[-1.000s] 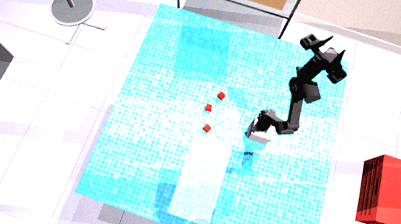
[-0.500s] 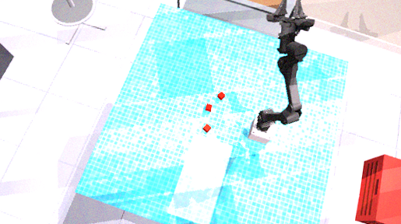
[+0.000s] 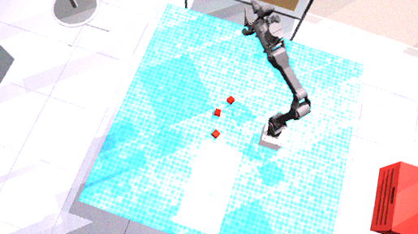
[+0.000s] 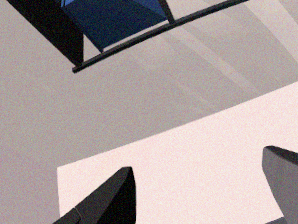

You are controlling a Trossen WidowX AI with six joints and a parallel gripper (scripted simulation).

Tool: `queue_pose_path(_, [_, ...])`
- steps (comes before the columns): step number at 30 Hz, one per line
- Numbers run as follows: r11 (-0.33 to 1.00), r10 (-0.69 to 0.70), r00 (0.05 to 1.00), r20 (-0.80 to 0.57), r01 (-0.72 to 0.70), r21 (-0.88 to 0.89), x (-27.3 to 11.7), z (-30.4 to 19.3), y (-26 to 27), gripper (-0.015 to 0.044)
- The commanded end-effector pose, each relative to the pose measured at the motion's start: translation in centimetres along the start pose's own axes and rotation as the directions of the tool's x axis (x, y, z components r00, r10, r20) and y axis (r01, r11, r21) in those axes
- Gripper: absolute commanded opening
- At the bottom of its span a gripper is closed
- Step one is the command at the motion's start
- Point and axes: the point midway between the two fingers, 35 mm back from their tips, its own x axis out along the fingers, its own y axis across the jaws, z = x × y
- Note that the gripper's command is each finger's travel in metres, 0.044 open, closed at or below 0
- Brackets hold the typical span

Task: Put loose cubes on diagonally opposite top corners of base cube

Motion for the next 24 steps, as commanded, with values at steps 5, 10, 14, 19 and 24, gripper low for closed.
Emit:
queue_pose_path(5, [0.916,-0.385,0.921,-0.058,0.374,-0.144,1.2,-3.4,-13.4,0.0265])
queue_pose_path(10, [0.791,-0.589,0.805,-0.073,0.556,-0.254,-0.3,-5.3,-21.1,0.0265])
queue_pose_path(14, [0.657,-0.729,0.681,-0.068,0.668,-0.351,-2.5,-6.6,-26.8,0.0265])
queue_pose_path(19, [0.456,-0.866,0.499,-0.038,0.754,-0.473,-6.3,-7.8,-33.1,0.0265])
queue_pose_path(24, [0.230,-0.954,0.300,0.023,0.777,-0.586,-11.1,-8.3,-38.4,0.0265])
